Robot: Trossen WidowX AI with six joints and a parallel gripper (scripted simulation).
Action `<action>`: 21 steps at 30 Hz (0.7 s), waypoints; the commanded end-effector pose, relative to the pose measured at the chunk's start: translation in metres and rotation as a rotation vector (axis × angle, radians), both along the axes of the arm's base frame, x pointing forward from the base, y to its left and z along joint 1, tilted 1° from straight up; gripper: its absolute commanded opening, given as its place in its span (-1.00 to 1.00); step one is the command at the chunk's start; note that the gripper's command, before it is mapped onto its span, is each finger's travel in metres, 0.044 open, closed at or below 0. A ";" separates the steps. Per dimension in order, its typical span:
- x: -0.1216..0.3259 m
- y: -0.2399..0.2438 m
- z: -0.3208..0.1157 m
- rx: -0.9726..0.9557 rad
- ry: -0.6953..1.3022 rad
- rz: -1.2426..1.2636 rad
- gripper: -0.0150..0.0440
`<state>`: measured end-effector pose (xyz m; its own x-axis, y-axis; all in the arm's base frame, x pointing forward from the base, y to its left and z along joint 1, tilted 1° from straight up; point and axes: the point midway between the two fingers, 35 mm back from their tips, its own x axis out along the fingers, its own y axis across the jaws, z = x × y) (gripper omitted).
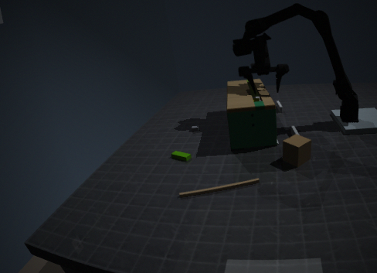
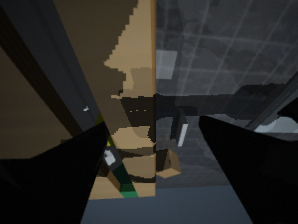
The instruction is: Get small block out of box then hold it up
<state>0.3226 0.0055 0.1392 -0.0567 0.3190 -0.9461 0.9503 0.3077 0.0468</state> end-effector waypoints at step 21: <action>-0.001 0.006 -0.023 0.001 0.003 0.000 0.86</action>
